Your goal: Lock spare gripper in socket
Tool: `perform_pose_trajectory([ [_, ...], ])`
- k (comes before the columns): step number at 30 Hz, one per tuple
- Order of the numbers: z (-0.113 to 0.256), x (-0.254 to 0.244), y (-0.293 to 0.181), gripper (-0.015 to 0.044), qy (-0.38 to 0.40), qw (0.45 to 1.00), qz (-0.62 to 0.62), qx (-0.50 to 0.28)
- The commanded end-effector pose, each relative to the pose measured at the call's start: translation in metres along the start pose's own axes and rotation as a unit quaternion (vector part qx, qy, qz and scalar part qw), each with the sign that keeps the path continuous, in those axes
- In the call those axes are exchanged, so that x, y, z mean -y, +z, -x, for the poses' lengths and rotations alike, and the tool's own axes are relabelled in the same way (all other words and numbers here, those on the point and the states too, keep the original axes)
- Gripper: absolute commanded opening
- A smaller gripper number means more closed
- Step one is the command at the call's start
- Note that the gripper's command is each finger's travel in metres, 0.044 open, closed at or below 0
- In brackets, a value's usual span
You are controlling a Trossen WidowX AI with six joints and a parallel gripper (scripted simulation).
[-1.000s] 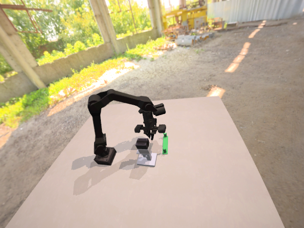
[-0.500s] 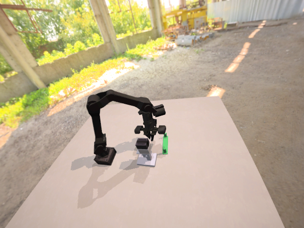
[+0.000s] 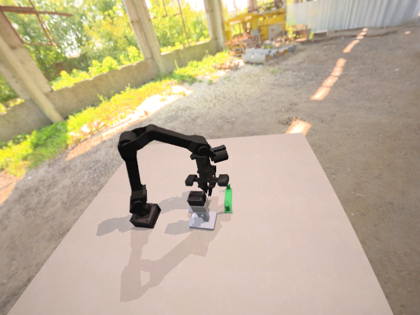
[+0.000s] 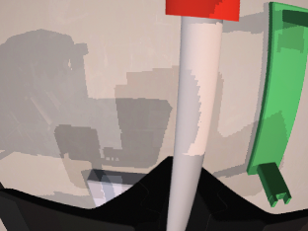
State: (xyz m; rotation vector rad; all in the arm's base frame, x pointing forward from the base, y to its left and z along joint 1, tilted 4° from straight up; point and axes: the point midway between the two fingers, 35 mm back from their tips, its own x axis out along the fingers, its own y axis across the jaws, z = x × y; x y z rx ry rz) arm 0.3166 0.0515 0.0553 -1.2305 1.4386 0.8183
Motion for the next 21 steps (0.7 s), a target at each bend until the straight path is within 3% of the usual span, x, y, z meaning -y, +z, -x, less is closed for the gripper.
perform_pose_trajectory([
  [1, -0.002, -0.0013, -0.0024, 0.0, 0.0, 1.0, 0.002, -0.003],
  [21, -0.0045, -0.001, -0.0115, 0.0, -0.004, 1.0, 0.001, -0.003],
])
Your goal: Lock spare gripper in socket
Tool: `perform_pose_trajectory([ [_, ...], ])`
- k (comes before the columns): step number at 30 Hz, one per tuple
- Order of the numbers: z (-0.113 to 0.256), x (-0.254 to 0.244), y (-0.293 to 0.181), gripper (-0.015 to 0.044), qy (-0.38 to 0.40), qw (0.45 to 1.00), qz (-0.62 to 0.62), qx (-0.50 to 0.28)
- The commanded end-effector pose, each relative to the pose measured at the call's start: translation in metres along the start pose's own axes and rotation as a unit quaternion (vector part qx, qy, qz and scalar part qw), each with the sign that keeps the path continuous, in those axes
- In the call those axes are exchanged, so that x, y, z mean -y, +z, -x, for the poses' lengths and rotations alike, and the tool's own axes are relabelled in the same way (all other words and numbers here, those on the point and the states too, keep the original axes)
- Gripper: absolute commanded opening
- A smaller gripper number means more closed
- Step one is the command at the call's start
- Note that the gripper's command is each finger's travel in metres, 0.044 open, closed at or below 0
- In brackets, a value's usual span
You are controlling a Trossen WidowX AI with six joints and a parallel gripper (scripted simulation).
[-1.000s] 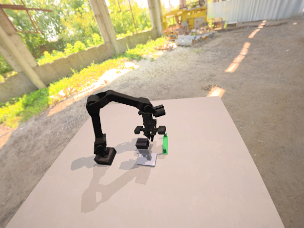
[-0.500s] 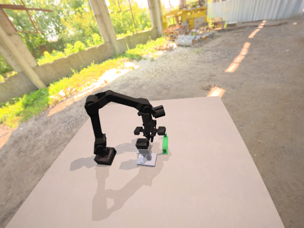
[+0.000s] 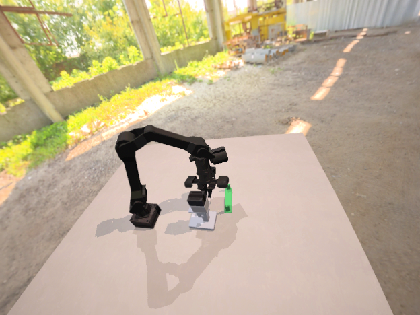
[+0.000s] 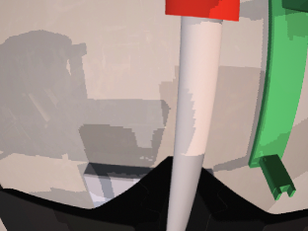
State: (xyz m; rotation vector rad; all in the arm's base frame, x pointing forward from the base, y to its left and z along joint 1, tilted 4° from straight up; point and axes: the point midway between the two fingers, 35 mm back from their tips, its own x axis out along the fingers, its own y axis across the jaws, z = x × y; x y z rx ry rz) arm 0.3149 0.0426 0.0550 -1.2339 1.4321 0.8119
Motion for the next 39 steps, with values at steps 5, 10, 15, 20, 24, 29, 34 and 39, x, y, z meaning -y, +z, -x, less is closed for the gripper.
perform_pose_trajectory([
  [5, -0.003, -0.002, -0.004, 0.0, 0.0, 1.0, 0.002, -0.003],
  [10, -0.003, -0.002, -0.007, 0.0, -0.001, 1.0, 0.001, -0.003],
  [15, -0.003, -0.002, -0.008, 0.0, -0.002, 1.0, 0.001, -0.003],
  [20, -0.004, -0.002, -0.01, 0.0, -0.003, 1.0, 0.001, -0.003],
  [24, -0.005, -0.002, -0.013, 0.0, -0.004, 1.0, 0.001, -0.003],
  [29, -0.005, -0.002, -0.014, 0.0, -0.005, 1.0, 0.0, -0.003],
  [34, -0.006, -0.002, -0.017, 0.0, -0.006, 1.0, 0.0, -0.003],
  [39, -0.006, -0.002, -0.018, 0.0, -0.007, 1.0, 0.0, -0.003],
])
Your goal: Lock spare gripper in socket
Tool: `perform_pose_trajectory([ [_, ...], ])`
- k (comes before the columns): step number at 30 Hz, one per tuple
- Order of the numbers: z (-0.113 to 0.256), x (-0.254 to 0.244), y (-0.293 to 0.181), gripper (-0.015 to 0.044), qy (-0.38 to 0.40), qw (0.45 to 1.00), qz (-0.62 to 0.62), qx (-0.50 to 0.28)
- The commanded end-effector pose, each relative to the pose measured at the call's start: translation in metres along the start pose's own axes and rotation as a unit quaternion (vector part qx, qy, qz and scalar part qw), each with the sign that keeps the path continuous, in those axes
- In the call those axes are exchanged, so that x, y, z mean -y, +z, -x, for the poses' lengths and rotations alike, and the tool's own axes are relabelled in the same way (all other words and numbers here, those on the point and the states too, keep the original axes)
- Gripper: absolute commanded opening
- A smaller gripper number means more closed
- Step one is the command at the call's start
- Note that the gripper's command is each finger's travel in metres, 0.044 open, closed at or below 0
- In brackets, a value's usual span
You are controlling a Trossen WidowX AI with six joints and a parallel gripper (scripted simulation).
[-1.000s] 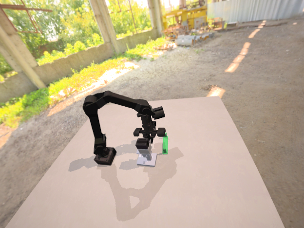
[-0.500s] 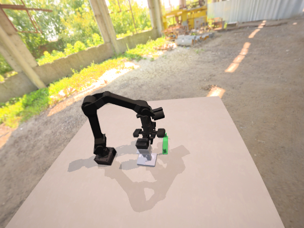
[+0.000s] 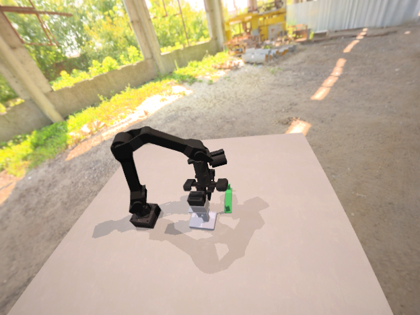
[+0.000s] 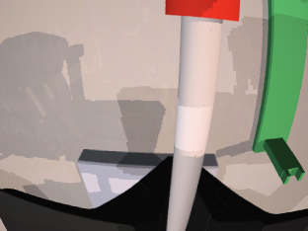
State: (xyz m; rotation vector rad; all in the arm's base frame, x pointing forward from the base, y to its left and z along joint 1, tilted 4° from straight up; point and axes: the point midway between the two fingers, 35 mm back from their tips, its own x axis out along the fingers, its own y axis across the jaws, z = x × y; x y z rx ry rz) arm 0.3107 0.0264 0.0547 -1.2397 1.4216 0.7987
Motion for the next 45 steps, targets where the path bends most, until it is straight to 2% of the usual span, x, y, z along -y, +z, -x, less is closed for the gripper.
perform_pose_trajectory([
  [1, -0.002, -0.002, -0.002, 0.0, 0.001, 1.0, 0.002, -0.003],
  [45, -0.007, -0.002, -0.022, 0.0, -0.009, 1.0, 0.0, -0.002],
])
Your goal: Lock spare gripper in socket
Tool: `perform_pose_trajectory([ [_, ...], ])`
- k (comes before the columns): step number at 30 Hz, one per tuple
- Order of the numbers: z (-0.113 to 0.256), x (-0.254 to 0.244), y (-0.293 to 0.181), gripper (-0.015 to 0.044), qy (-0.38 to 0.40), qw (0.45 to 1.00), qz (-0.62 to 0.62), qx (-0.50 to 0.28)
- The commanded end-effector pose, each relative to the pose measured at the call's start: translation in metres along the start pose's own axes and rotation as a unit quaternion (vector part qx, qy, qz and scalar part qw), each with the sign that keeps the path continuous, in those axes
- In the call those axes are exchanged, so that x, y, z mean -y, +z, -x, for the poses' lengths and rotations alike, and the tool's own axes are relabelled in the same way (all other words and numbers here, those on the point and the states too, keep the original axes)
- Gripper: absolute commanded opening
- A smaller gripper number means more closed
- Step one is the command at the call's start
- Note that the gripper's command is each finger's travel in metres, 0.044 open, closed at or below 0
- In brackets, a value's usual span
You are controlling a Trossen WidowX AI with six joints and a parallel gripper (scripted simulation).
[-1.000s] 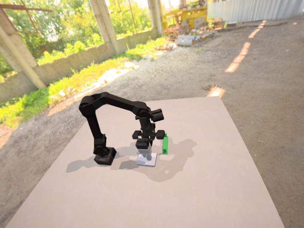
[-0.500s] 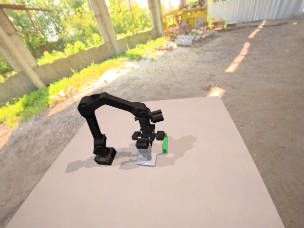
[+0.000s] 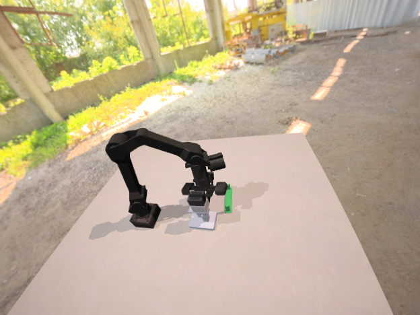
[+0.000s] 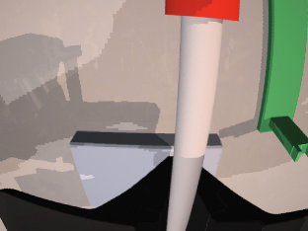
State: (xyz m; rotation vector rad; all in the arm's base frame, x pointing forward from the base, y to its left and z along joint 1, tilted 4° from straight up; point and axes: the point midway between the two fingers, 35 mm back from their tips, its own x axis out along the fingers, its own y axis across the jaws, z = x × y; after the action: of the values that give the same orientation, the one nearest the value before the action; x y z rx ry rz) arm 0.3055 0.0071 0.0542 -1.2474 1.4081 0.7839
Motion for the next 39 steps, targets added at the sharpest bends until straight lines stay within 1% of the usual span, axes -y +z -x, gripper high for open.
perform_pose_trajectory([
  [1, -0.002, -0.002, -0.003, 0.0, 0.001, 1.0, 0.002, -0.003],
  [20, -0.004, -0.002, -0.01, 0.0, -0.003, 1.0, 0.001, -0.003],
  [27, -0.002, 0.0, -0.008, 0.0184, -0.004, 1.0, -0.001, 0.0],
  [28, -0.002, 0.0, -0.008, 0.02, -0.004, 1.0, -0.001, 0.0],
  [33, -0.002, 0.0, -0.008, 0.02, -0.004, 1.0, -0.001, 0.0],
  [39, 0.011, -0.001, -0.002, 0.02, -0.001, 1.0, 0.0, 0.0],
])
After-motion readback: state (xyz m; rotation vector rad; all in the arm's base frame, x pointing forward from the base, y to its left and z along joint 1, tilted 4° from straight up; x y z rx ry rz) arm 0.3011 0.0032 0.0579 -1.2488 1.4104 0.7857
